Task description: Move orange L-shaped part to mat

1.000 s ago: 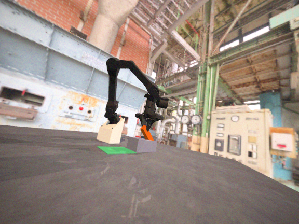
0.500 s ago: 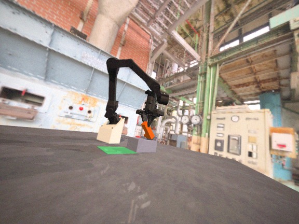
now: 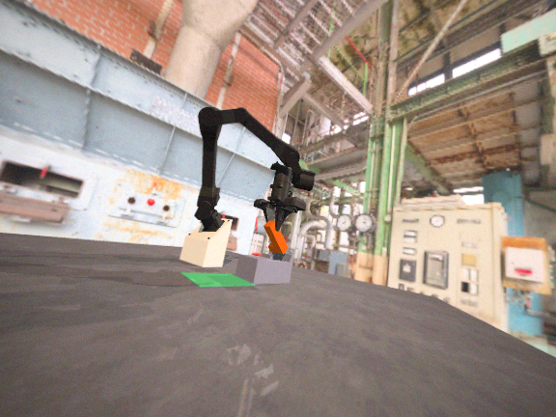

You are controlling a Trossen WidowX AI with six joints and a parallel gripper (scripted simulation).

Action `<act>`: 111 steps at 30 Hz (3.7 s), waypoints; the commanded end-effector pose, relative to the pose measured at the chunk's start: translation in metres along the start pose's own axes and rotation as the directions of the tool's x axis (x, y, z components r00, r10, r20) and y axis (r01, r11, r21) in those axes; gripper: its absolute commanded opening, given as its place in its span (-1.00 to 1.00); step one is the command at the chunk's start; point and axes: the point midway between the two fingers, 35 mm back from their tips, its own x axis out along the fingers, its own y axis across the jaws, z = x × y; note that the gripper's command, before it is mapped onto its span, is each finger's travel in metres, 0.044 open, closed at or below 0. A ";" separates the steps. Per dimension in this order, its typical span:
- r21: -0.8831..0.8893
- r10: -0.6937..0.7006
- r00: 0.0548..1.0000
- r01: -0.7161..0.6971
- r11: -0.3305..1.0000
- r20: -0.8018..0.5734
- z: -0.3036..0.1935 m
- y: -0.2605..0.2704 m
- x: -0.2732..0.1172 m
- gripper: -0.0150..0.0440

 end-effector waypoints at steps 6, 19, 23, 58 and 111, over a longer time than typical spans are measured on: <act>0.004 0.003 1.000 -0.003 1.000 0.003 -0.013 0.001 -0.002 -0.49; 0.003 0.003 1.000 -0.003 1.000 0.000 -0.061 0.003 0.000 -0.49; 0.003 0.003 1.000 -0.003 1.000 -0.001 -0.075 0.004 0.000 -0.49; 0.001 0.004 1.000 -0.004 1.000 -0.005 -0.166 0.015 0.005 -0.49; 0.002 0.001 1.000 -0.001 1.000 -0.009 -0.167 0.015 0.082 -0.49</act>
